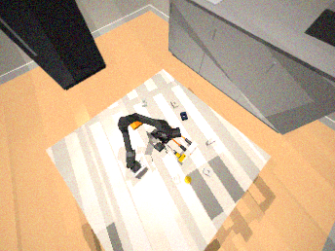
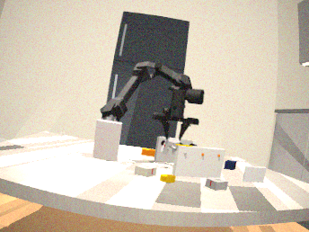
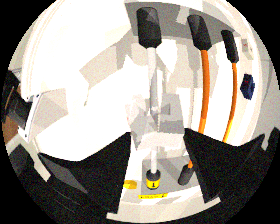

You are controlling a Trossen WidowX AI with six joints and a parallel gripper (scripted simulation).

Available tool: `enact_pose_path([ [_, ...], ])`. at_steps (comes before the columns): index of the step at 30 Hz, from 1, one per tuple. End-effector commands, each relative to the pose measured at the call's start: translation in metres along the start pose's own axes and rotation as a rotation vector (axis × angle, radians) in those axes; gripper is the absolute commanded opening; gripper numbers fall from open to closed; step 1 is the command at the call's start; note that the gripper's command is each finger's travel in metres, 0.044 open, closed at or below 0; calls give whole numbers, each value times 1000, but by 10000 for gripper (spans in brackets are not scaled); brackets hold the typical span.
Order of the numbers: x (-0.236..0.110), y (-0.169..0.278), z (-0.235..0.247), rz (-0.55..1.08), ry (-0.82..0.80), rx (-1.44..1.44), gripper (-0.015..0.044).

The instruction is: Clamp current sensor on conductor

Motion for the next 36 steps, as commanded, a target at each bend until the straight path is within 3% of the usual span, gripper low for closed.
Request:
enact_pose_path([
  [1,0,0,0,2,-2,-2,105],
  [14,0,0,0,2,-2,-2,440],
  [21,0,0,0,2,-2,-2,440],
  [25,32,-1,-2,-3,-29,5,440],
  [36,43,-1,-2,-4,-31,5,440],
])
Point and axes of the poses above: the point midway between the two fingers, 35 mm back from their tips, its own x axis out along the fingers, its own z axis across the jaws, y = z × x, the point moved 5 cm from there along -x, back along the fingers, and after that the axes turned 3 degrees about x, right-handed, at the moved point
